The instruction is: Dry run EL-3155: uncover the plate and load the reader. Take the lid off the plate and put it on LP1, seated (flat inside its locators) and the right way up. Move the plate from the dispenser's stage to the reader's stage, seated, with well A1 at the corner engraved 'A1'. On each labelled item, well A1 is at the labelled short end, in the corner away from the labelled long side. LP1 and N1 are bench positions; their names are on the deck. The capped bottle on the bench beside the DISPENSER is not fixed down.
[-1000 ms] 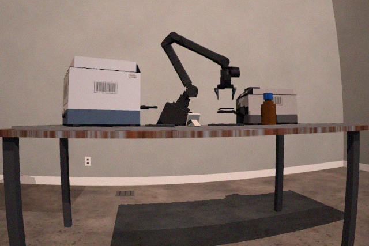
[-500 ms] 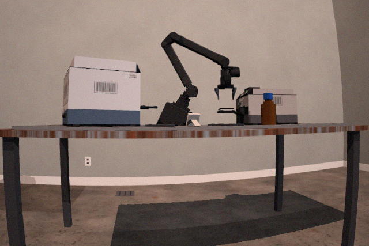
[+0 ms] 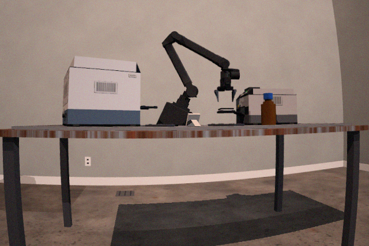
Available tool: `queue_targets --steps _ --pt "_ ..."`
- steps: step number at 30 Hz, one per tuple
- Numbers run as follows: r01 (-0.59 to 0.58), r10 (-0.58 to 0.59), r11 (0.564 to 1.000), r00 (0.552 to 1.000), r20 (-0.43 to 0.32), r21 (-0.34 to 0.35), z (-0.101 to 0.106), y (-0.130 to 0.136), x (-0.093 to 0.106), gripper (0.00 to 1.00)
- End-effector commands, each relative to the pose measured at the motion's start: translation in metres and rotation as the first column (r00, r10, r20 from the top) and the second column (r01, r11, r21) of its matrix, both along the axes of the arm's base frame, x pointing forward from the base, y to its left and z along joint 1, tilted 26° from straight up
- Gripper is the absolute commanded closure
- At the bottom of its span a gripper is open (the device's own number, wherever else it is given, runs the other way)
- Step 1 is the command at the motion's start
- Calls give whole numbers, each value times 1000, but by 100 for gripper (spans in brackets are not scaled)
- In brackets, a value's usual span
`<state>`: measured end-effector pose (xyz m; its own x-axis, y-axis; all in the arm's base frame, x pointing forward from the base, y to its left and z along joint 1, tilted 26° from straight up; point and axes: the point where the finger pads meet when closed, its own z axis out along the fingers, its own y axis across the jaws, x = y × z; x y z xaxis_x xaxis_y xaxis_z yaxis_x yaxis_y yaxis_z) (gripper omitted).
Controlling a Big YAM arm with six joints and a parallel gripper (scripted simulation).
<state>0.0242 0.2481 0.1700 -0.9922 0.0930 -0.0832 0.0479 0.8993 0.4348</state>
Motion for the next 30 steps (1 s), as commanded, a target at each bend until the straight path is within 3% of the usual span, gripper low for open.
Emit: queue_targets --steps 1,5,13,30 --pt "-1 1 1000 1000 -3 -3 -3 3 -3 0" --pt "17 -17 999 1000 -3 32 6 7 1 0" --pt "33 -33 999 999 -3 -3 -7 5 5 0" --pt "0 0 1000 1000 -3 8 -18 15 -4 0"
